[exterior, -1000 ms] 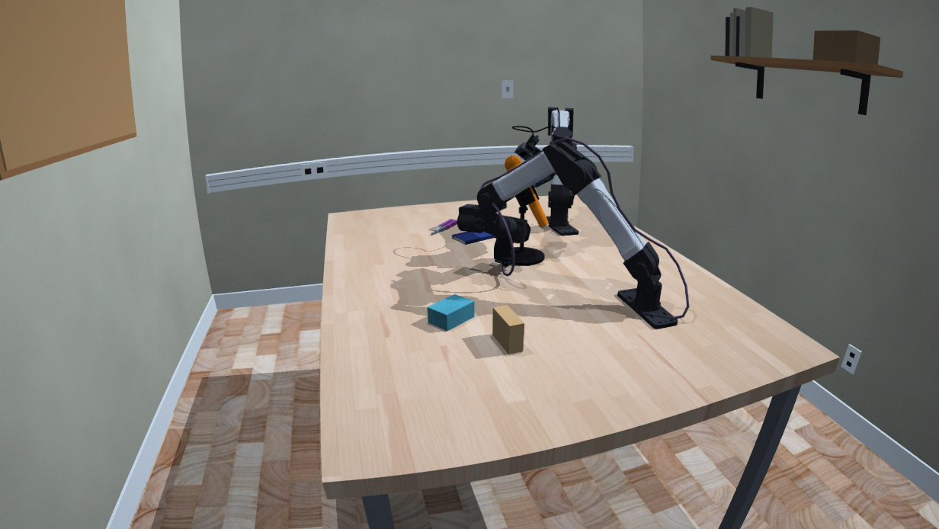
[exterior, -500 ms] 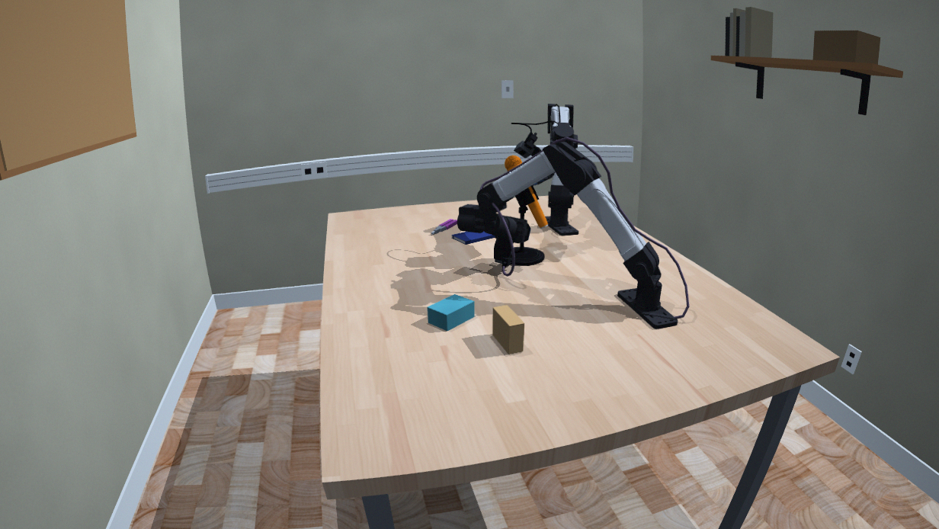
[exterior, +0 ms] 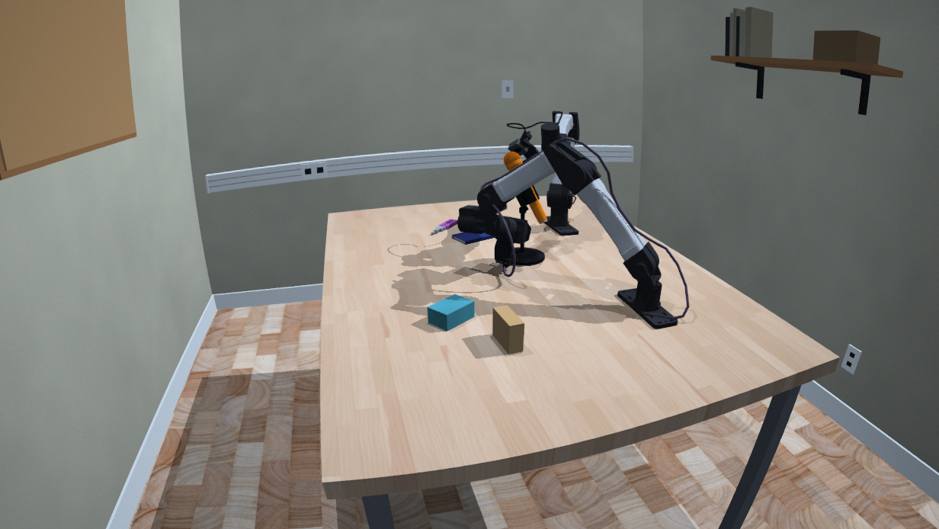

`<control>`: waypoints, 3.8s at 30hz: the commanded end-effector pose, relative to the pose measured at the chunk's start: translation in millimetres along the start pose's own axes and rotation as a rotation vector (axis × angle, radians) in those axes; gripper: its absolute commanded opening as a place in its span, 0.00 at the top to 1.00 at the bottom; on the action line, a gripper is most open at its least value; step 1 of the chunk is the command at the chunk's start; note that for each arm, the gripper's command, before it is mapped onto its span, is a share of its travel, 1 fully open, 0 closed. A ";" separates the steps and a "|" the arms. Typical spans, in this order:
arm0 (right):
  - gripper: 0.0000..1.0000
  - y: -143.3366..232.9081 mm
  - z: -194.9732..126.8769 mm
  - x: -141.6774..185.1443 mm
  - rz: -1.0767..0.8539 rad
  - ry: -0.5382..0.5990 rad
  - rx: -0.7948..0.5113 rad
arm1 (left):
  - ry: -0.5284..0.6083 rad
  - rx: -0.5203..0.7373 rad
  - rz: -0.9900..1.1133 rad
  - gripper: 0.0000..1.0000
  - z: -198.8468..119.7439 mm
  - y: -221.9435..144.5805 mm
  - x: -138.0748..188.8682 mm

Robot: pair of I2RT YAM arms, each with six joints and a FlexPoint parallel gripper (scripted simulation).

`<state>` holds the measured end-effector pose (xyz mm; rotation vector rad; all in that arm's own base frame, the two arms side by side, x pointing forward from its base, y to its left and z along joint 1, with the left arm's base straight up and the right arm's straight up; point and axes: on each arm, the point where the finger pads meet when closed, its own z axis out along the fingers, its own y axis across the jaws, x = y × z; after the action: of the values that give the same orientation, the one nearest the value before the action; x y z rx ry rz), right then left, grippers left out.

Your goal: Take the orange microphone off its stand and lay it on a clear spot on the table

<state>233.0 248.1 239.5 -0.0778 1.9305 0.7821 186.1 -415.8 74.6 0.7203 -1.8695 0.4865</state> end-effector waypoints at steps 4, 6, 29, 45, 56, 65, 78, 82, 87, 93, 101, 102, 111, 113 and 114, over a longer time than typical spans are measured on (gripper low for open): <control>1.00 -27.5 -19.5 -63.5 0.031 -0.176 0.348 | -0.288 -0.110 -0.133 1.00 9.6 28.7 -91.8; 1.00 -21.9 -19.1 -64.5 0.038 -0.158 0.389 | -0.288 -0.109 -0.134 1.00 9.0 28.5 -92.1; 1.00 -5.2 -8.9 -81.6 0.033 -0.219 -0.004 | -0.287 -0.105 -0.117 1.00 10.5 24.2 -88.1; 1.00 5.0 -9.8 -94.0 0.079 -0.149 0.527 | -0.284 -0.107 -0.114 1.00 11.5 24.3 -87.6; 1.00 34.7 -17.9 -107.1 -0.009 -0.198 -0.033 | -0.284 -0.104 -0.134 1.00 11.6 24.3 -87.5; 1.00 -2.7 -13.8 -111.2 0.033 -0.223 -0.005 | -0.283 -0.107 -0.116 1.00 11.6 24.3 -87.5; 1.00 -15.7 -29.7 -107.4 0.056 -0.115 0.538 | -0.283 -0.107 -0.117 1.00 11.6 24.2 -87.5; 1.00 29.2 -5.2 -134.9 0.076 -0.246 0.399 | -0.284 -0.105 -0.131 1.00 11.6 24.3 -87.5; 1.00 27.5 -16.3 -129.3 0.026 -0.242 0.125 | -0.284 -0.104 -0.134 1.00 11.6 24.3 -87.5; 1.00 11.2 -17.5 -119.1 0.015 -0.203 -0.053 | -0.284 -0.104 -0.134 1.00 11.6 24.3 -87.5; 1.00 -31.6 -26.4 -123.5 0.036 -0.209 0.287 | -0.284 -0.106 -0.123 1.00 11.6 24.3 -87.5; 1.00 -30.7 -28.3 -124.7 0.042 -0.199 0.308 | -0.284 -0.106 -0.123 1.00 11.6 24.3 -87.5; 1.00 -16.7 -33.4 -125.8 0.057 -0.127 0.530 | -0.284 -0.106 -0.123 1.00 11.6 24.3 -87.5; 1.00 4.3 -17.8 -132.0 0.084 -0.165 0.553 | -0.284 -0.106 -0.123 1.00 11.6 24.3 -87.5; 1.00 4.3 -17.8 -132.0 0.084 -0.165 0.553 | -0.284 -0.106 -0.123 1.00 11.6 24.3 -87.5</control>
<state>258.6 232.3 302.0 0.1201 2.0999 0.4509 185.5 -415.3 74.4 0.7160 -1.8567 0.4892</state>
